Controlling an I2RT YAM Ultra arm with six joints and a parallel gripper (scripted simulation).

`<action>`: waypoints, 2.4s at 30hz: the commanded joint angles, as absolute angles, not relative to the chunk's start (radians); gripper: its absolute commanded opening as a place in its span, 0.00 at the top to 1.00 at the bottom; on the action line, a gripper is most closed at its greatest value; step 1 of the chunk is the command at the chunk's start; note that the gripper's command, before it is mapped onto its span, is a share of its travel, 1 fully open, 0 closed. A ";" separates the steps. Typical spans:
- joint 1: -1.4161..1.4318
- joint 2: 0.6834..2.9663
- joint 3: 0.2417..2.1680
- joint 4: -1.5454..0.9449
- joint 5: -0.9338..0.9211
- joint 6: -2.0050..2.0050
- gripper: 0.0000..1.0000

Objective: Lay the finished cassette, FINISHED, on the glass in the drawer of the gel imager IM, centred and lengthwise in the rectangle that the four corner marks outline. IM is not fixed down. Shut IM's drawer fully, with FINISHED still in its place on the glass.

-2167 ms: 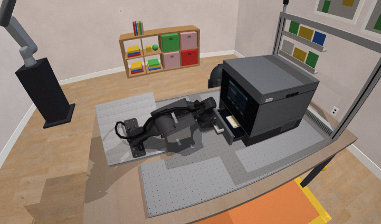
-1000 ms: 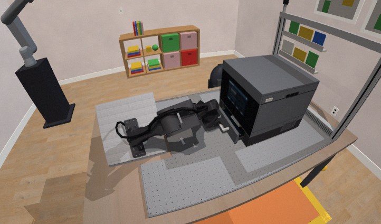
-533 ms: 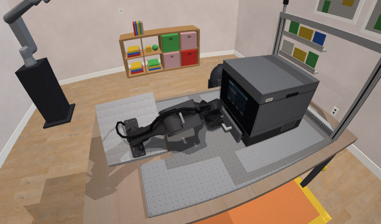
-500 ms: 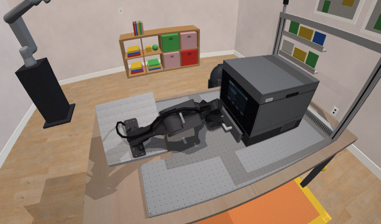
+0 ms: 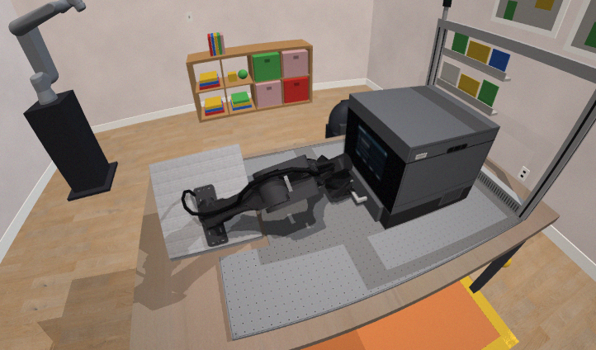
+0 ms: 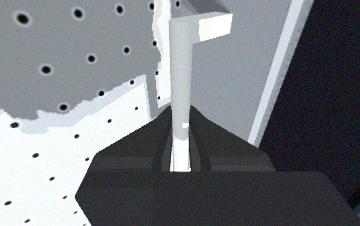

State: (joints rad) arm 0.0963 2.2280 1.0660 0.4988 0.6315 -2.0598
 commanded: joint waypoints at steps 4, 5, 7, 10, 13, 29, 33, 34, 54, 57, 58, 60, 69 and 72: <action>0.105 2.241 1.085 0.516 0.614 -2.065 1.00; 0.105 2.241 1.085 0.516 0.614 -2.065 1.00; 0.105 2.241 1.085 0.516 0.614 -2.065 1.00; 0.105 2.241 1.085 0.516 0.614 -2.065 1.00; 0.105 2.241 1.085 0.516 0.614 -2.065 1.00; 0.105 2.241 1.085 0.516 0.614 -2.065 1.00; 0.105 2.241 1.085 0.516 0.614 -2.065 1.00; 0.105 2.241 1.085 0.516 0.614 -2.065 1.00; 0.110 2.199 1.034 0.502 0.615 -2.060 1.00; 0.110 2.199 1.034 0.502 0.616 -2.059 1.00; 0.110 2.199 1.034 0.502 0.616 -2.059 1.00; 0.110 2.199 1.034 0.502 0.616 -2.059 1.00; 0.110 2.199 1.034 0.502 0.616 -2.059 1.00; 0.110 2.199 1.034 0.502 0.616 -2.059 1.00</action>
State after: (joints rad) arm 0.0956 2.2280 1.0576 0.5167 0.6281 -2.0609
